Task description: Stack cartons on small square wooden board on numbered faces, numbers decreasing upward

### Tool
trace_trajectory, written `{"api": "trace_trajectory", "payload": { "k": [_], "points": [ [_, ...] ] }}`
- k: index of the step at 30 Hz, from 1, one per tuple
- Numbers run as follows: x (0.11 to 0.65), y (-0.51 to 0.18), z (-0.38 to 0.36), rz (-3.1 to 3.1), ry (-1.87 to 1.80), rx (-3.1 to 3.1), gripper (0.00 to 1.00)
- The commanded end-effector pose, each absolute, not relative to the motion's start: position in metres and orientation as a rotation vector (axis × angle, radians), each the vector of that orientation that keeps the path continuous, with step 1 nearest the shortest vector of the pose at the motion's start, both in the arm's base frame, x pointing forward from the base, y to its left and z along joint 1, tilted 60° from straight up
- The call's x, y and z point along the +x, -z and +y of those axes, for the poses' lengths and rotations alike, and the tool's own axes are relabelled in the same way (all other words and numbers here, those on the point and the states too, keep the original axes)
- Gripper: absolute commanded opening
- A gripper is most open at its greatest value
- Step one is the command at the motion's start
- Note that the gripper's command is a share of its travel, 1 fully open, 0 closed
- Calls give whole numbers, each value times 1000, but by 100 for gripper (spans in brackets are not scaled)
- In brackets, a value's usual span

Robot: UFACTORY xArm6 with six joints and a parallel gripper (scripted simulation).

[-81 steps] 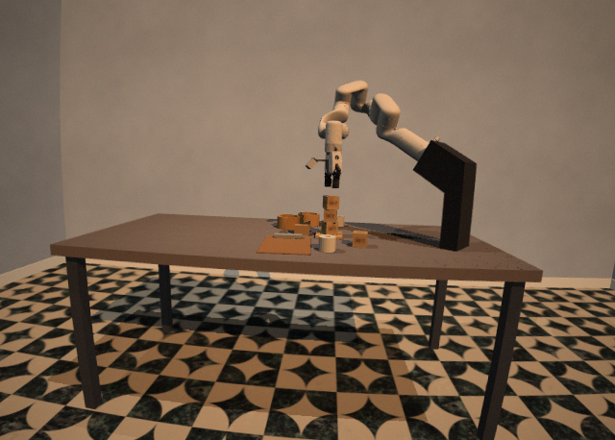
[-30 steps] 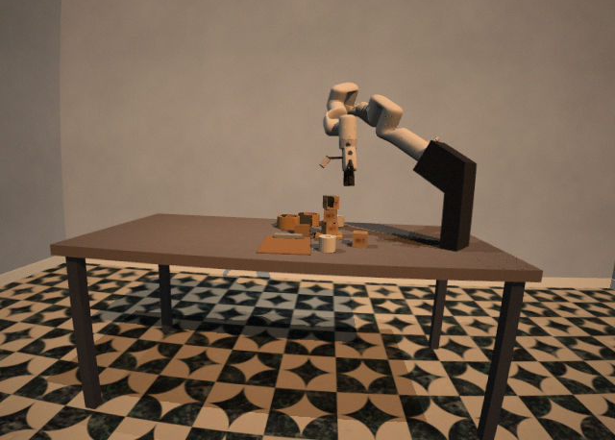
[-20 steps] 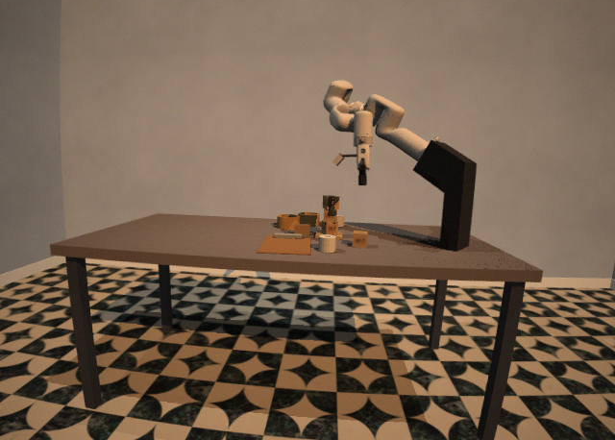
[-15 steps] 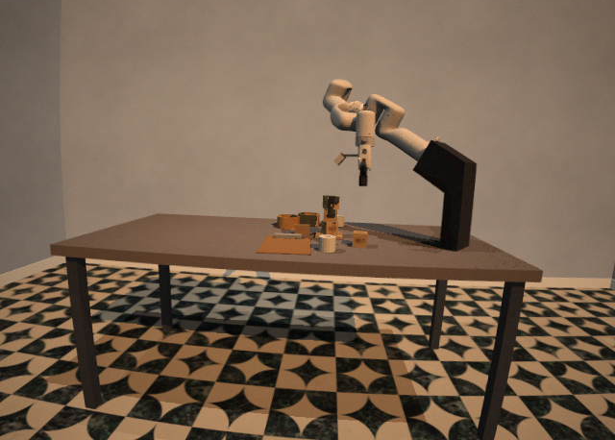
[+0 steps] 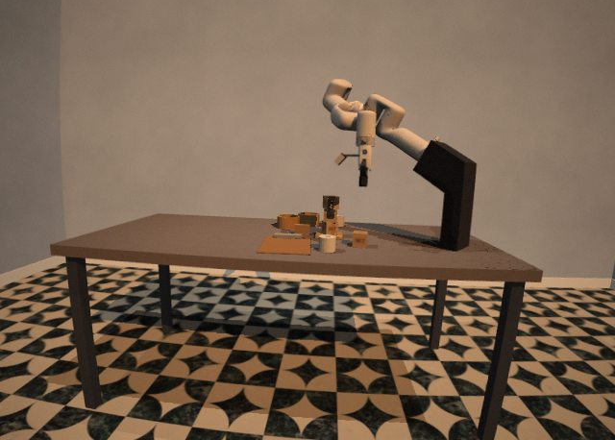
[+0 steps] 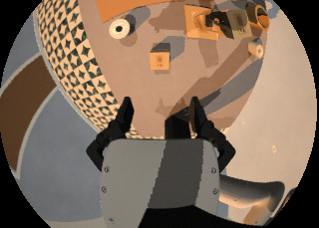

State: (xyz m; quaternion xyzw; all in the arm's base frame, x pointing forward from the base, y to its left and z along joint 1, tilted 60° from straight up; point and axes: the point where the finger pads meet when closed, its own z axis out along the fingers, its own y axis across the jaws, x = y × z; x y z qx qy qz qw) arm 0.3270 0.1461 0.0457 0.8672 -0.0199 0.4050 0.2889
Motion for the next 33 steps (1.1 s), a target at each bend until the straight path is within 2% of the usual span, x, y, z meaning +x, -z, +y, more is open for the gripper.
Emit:
{"api": "trace_trajectory", "payload": {
  "k": [1,33],
  "points": [
    [327,-46,147,-52,-1083,2316,100],
    [332,-43,144,-53,-1084,2315,100]
  ]
}}
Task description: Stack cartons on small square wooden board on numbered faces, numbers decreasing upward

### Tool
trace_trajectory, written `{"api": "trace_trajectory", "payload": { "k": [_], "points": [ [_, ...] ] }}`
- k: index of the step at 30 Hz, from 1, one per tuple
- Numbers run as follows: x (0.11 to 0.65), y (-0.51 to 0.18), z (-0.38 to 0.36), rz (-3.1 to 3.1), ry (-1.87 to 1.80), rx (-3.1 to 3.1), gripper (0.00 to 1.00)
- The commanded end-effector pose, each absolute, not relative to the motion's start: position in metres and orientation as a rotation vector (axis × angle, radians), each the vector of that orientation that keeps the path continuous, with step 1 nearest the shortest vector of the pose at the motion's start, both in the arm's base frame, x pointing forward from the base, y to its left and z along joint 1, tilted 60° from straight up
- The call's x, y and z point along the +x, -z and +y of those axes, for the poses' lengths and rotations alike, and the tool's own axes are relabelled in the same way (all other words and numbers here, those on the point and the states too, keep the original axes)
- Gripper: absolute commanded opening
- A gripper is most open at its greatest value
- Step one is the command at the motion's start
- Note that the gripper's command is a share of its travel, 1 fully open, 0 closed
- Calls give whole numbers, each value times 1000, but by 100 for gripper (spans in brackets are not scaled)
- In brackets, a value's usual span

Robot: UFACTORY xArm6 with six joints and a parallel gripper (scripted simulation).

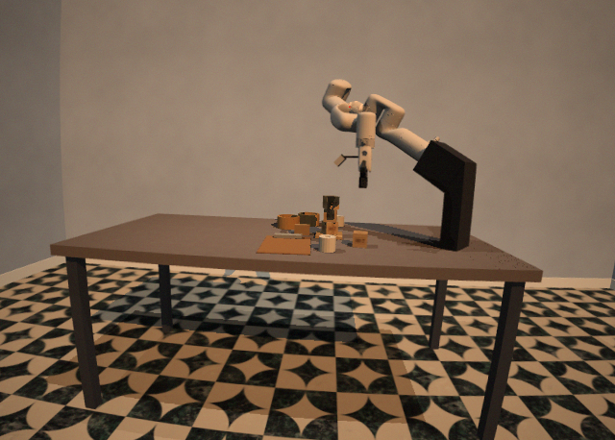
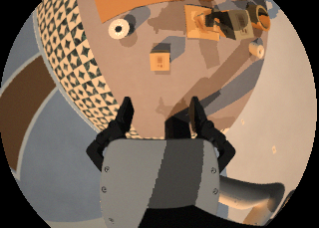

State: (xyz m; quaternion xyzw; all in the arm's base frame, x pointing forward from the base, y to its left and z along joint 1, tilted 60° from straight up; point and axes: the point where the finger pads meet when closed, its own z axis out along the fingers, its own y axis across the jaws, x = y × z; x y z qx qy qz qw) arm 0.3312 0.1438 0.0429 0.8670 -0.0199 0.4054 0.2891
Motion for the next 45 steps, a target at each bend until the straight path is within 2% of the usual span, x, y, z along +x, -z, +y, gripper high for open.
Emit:
{"api": "trace_trajectory", "payload": {
  "k": [1,45],
  "points": [
    [333,-42,144,-53,-1084,2315,100],
    [358,-23,127,-52,-1083,2318,100]
  ]
}}
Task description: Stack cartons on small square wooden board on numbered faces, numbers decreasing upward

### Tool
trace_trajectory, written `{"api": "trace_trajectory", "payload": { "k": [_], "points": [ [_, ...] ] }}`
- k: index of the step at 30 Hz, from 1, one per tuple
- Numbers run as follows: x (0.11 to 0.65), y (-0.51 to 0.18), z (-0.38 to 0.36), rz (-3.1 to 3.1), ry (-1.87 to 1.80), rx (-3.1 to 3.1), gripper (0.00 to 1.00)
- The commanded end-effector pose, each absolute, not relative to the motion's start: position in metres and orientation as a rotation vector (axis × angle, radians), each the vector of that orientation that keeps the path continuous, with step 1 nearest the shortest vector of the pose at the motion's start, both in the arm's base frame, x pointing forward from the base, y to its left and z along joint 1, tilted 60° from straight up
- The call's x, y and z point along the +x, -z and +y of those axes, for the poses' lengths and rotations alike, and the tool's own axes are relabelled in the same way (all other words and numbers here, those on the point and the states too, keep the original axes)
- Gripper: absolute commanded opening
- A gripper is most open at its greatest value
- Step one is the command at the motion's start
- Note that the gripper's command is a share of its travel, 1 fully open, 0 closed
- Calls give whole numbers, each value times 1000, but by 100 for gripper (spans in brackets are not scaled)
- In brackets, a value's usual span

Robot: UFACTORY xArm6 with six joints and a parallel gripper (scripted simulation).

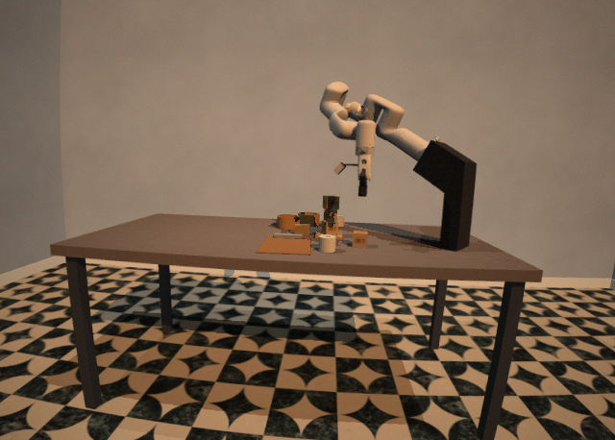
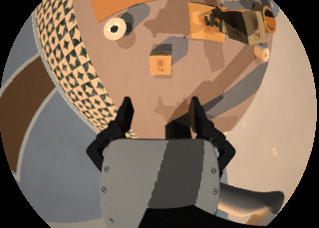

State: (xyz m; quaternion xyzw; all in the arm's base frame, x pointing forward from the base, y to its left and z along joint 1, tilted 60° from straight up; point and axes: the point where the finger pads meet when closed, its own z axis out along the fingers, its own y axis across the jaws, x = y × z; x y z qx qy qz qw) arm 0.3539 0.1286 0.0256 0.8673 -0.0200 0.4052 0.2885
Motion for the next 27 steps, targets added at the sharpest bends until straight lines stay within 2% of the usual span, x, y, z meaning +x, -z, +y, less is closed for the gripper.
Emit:
{"api": "trace_trajectory", "payload": {
  "k": [1,27],
  "points": [
    [359,-22,126,-52,-1083,2317,100],
    [381,-6,110,-52,-1084,2317,100]
  ]
}}
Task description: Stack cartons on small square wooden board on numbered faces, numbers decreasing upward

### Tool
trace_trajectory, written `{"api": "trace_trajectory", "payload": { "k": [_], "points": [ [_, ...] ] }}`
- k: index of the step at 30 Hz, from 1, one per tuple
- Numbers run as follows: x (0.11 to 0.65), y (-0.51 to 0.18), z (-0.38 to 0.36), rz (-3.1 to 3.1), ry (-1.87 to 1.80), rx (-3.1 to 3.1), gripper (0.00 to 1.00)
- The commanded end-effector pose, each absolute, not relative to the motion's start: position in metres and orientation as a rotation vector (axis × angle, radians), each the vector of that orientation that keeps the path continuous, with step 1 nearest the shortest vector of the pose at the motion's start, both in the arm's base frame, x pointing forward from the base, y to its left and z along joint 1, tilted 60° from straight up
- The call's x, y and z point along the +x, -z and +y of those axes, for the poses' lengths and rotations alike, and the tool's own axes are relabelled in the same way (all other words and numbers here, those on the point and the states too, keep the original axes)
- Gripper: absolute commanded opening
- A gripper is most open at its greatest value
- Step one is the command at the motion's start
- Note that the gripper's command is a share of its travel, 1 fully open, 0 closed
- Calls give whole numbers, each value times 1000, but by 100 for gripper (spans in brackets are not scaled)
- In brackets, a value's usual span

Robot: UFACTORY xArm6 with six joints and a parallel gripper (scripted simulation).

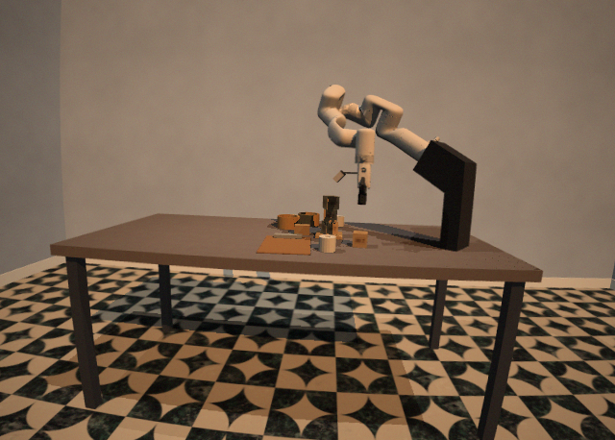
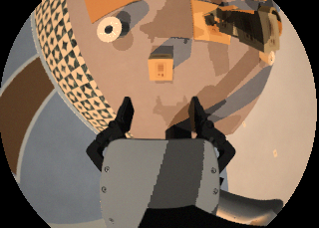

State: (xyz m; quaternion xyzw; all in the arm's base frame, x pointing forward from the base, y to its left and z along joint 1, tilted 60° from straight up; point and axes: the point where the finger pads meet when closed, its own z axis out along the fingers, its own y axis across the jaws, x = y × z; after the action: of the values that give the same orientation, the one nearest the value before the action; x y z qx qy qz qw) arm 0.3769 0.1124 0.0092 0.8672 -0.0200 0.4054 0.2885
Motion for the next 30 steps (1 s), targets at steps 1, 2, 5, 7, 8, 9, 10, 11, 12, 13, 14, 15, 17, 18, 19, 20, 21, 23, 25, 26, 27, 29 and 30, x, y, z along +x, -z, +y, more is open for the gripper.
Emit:
{"api": "trace_trajectory", "payload": {
  "k": [1,2,5,7,8,9,10,11,12,13,14,15,17,18,19,20,21,23,25,26,27,29,30],
  "points": [
    [382,-5,109,-52,-1084,2317,100],
    [383,-4,108,-52,-1083,2317,100],
    [387,-2,105,-52,-1083,2317,100],
    [389,0,104,-52,-1083,2317,100],
    [390,1,103,-52,-1083,2317,100],
    [391,2,102,-52,-1083,2317,100],
    [392,2,101,-52,-1083,2317,100],
    [392,2,101,-52,-1083,2317,100],
    [392,2,101,-52,-1083,2317,100],
    [394,3,101,-52,-1083,2317,100],
    [395,4,100,-52,-1083,2317,100],
    [396,5,99,-52,-1083,2317,100],
    [398,6,97,-52,-1083,2317,100],
    [399,7,97,-52,-1083,2317,100],
    [401,8,96,-52,-1084,2317,100],
    [402,9,95,-52,-1084,2317,100],
    [403,10,94,-52,-1084,2317,100],
    [405,11,92,-52,-1084,2317,100],
    [407,13,91,-52,-1083,2317,100],
    [409,14,90,-52,-1083,2317,100],
    [410,15,89,-52,-1083,2317,100],
    [410,15,89,-52,-1083,2317,100],
    [411,16,88,-52,-1083,2317,100]
  ]
}}
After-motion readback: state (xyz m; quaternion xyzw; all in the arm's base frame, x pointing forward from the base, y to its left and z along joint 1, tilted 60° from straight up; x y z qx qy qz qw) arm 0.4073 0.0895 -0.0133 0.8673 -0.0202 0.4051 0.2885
